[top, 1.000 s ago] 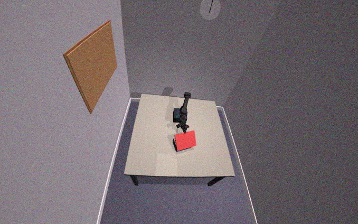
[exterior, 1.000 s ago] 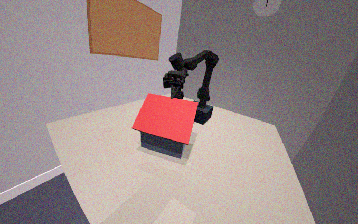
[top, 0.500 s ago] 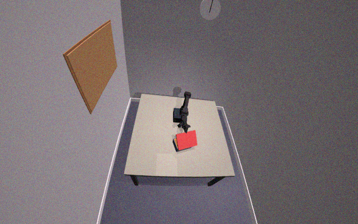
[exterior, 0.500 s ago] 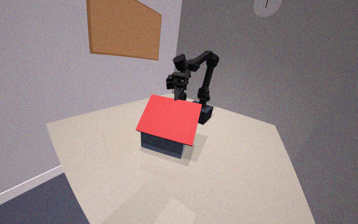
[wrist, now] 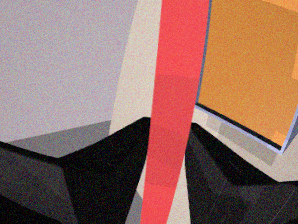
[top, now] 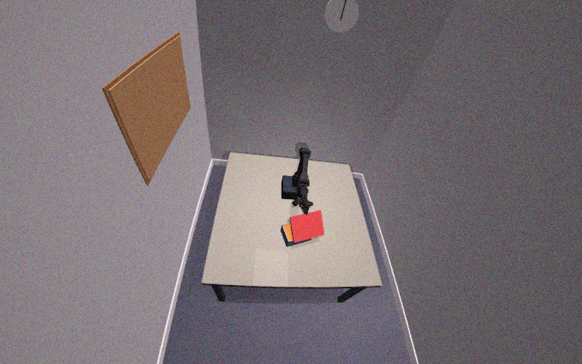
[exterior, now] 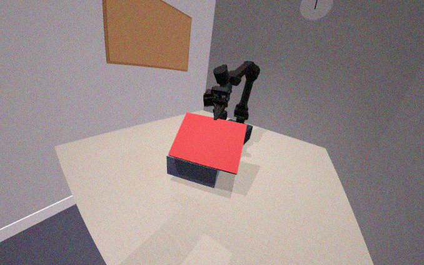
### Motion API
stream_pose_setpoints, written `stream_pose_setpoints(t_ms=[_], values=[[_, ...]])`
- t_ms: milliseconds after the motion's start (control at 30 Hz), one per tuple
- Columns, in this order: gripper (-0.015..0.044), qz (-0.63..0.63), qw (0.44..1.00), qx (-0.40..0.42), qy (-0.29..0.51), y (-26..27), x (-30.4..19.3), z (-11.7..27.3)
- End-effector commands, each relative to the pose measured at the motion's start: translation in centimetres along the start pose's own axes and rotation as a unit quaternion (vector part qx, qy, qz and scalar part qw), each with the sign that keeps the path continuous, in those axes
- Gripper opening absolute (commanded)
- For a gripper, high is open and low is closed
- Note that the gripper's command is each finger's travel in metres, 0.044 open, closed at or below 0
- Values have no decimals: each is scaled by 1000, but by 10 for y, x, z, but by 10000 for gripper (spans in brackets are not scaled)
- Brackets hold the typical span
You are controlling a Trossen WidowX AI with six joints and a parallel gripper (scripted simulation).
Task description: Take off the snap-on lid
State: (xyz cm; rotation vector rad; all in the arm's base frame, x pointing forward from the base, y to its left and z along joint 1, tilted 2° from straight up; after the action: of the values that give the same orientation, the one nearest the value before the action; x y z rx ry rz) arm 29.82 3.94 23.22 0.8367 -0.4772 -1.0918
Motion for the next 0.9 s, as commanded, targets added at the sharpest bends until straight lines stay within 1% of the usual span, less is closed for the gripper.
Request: stream_pose_setpoints(t_ms=[0, 867], values=[[0, 0, 1000, 6, -1, 0, -10, 3], [0, -2, 1000, 5, 1, -8, -61, 7]])
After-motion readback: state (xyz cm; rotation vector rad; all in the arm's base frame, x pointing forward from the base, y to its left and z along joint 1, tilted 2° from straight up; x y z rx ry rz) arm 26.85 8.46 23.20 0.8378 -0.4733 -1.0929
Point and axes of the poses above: the point midway between the two fingers, 35 mm back from their tips, its own z axis back along the fingers, its own y axis across the jaws, x = y × z, the point moved 10 cm from there along z, back along the fingers, and after that the axes turned 4 degrees about -z, right-handed, at the moved point
